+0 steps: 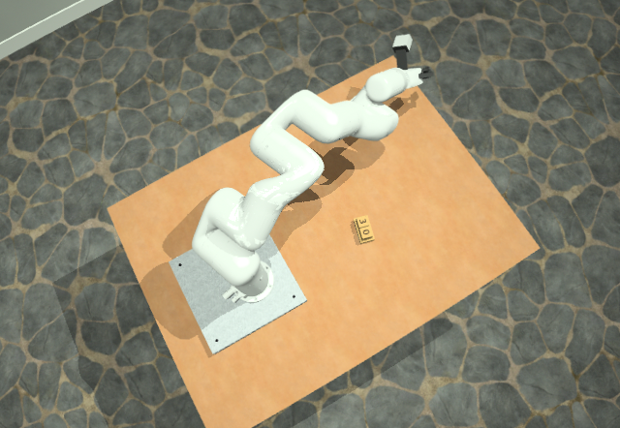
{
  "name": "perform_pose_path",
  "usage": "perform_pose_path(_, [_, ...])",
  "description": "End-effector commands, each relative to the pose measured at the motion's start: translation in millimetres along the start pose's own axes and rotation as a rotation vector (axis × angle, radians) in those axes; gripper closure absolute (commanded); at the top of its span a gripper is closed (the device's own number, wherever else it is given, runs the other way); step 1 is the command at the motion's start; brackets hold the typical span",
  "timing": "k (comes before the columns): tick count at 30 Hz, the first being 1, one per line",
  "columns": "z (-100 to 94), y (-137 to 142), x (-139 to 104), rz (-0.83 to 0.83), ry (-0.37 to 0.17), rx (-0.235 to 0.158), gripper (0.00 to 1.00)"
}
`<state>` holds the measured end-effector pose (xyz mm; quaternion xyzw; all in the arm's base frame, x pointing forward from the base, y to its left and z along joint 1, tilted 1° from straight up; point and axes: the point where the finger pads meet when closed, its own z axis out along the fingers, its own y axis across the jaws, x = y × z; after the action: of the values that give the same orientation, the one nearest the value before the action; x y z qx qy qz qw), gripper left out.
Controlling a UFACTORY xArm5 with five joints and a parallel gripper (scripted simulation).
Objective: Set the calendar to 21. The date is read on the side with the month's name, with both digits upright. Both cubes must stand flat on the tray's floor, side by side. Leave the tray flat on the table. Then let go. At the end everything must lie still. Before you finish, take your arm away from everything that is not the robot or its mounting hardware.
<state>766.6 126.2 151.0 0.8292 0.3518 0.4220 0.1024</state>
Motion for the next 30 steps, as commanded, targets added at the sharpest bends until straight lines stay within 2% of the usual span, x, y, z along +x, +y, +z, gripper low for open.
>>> perform_pose_path(1, [-24.9, 14, -23, 0.08, -0.072, 0.02, 0.0])
perform_pose_path(2, [-27.9, 16, -27, 0.093, -0.083, 0.022, 0.0])
perform_pose_path(3, [-45.5, 25, -49, 0.17, -0.144, 0.033, 0.0])
perform_pose_path(5, [-46.8, 26, -51, 0.176, -0.148, 0.034, 0.0])
perform_pose_path(7, [-65.0, 33, -72, 0.25, -0.206, 0.043, 0.0])
perform_pose_path(9, [-68.7, 34, -77, 0.264, -0.218, 0.044, 0.0])
perform_pose_path(10, [-83.5, 38, -94, 0.322, -0.262, 0.049, 0.0])
perform_pose_path(11, [-89.8, 39, -101, 0.345, -0.281, 0.05, 0.0])
perform_pose_path(13, [-93.4, 39, -105, 0.358, -0.291, 0.051, 0.0])
perform_pose_path(14, [-109.1, 41, -122, 0.416, -0.335, 0.054, 0.0])
perform_pose_path(16, [-120.1, 41, -133, 0.455, -0.366, 0.055, 0.0])
perform_pose_path(18, [-120.1, 41, -133, 0.455, -0.366, 0.055, 0.0])
perform_pose_path(19, [-143.3, 40, -157, 0.536, -0.428, 0.056, 0.0])
perform_pose_path(22, [-148.2, 40, -162, 0.553, -0.44, 0.056, 0.0])
perform_pose_path(23, [-168.6, 36, -182, 0.622, -0.493, 0.055, 0.0])
perform_pose_path(24, [-175.3, 35, -188, 0.644, -0.511, 0.054, 0.0])
perform_pose_path(26, [-176.7, 35, -190, 0.649, -0.514, 0.054, 0.0])
perform_pose_path(27, [-196.3, 30, -208, 0.714, -0.564, 0.051, 0.0])
perform_pose_path(28, [-203.5, 27, -215, 0.738, -0.582, 0.049, 0.0])
perform_pose_path(30, [-204.6, 27, -216, 0.742, -0.585, 0.049, 0.0])
